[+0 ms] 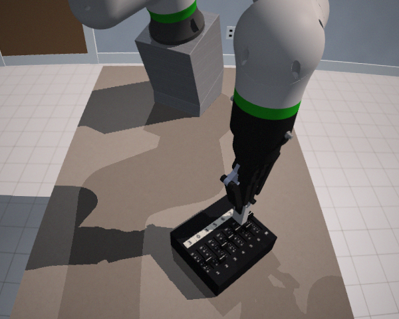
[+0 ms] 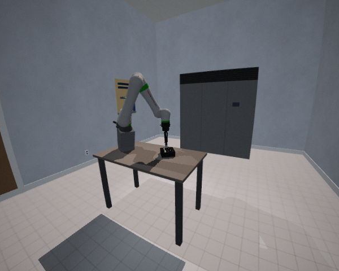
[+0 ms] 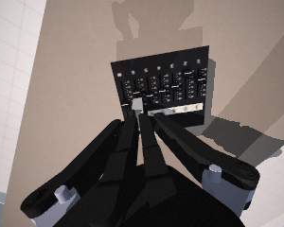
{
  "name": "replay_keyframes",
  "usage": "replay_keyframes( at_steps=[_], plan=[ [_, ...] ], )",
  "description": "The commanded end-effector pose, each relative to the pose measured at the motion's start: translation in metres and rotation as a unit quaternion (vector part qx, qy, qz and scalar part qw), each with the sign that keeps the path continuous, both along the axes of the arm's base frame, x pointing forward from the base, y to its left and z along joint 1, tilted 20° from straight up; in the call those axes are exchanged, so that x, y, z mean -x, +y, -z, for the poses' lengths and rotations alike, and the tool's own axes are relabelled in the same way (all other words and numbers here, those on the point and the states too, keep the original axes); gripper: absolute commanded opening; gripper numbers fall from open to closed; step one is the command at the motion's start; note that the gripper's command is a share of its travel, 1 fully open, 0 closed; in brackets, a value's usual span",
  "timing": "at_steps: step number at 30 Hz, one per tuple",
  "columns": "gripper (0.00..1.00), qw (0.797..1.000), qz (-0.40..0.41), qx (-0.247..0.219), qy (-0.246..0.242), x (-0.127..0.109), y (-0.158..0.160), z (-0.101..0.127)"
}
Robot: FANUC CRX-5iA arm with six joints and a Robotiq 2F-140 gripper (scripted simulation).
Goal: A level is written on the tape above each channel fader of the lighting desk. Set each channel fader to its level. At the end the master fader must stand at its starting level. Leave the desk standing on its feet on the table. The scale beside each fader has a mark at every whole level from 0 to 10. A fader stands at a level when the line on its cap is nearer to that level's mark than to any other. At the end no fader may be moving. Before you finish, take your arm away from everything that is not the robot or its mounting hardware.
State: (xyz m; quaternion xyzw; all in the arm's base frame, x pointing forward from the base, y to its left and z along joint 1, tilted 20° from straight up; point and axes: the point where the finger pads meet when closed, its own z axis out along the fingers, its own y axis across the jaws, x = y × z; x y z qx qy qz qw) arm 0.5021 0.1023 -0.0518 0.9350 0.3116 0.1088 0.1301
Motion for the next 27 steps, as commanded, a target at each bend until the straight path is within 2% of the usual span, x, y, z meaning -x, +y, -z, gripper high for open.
replay_keyframes(
  at_steps=[1,27],
  plan=[
    [0.00,1.000,0.000,0.000,0.000,-0.0003,0.0000,0.0005],
    [0.00,1.000,0.000,0.000,0.000,-0.0028,0.0019,0.0002]
  ],
)
